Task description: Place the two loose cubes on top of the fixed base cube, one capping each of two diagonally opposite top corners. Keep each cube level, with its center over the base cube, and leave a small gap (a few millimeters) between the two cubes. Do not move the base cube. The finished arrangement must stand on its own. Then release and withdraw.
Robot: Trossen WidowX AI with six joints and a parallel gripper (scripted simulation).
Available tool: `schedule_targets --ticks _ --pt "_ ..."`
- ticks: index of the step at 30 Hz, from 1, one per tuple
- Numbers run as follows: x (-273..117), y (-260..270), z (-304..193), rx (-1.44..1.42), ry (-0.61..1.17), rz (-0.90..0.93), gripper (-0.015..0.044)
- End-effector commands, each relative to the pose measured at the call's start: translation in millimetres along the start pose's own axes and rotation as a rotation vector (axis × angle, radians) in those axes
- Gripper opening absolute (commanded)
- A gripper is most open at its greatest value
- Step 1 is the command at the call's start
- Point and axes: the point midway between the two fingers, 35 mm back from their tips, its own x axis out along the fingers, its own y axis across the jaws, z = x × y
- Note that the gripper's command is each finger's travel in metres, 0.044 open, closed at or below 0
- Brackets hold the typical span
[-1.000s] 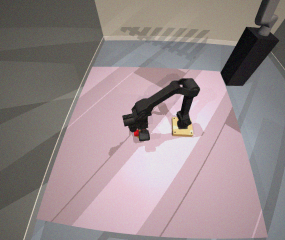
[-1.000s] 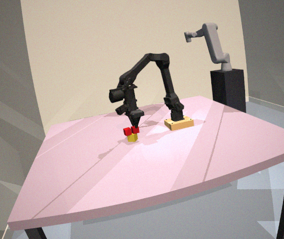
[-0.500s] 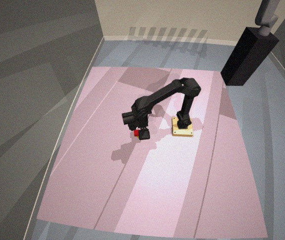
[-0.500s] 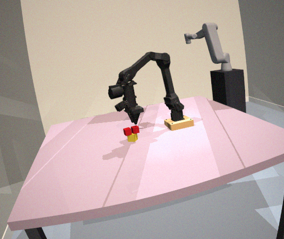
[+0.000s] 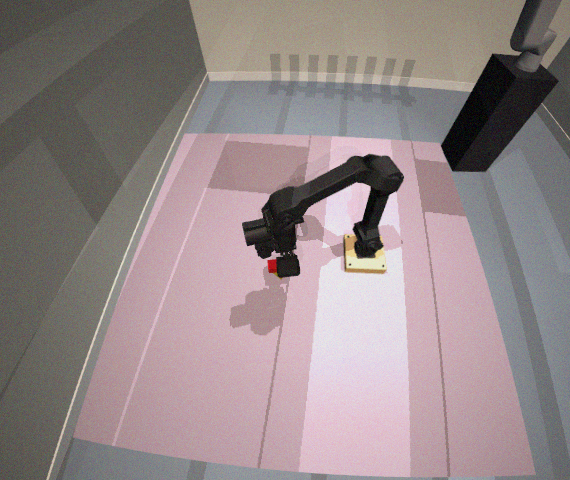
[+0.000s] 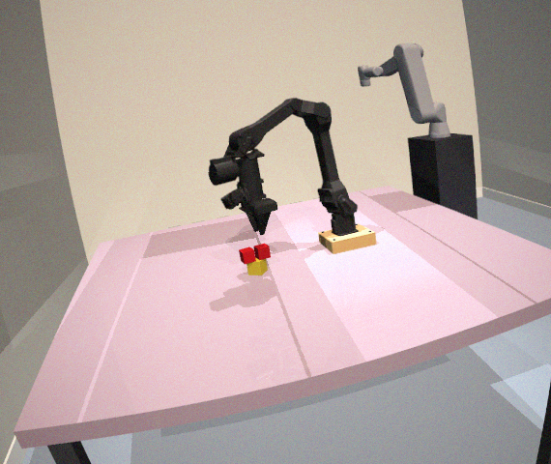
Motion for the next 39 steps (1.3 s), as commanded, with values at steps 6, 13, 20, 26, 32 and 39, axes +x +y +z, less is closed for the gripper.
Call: schedule_targets --ticks 6,13,20,26,32,39 --pt "-14 0 2 0.004 -0.010 0.002 0.0205" --pt "-15 0 2 0.004 -0.010 0.002 0.0205" --pt "-14 9 1 0.000 0.003 0.001 0.0389" --pt "-17 99 -2 0.000 0.004 0.010 0.0400" --pt "-17 122 -8 0.000 0.004 0.011 0.0400" --pt "-17 122 -8 0.000 0.004 0.011 0.0400"
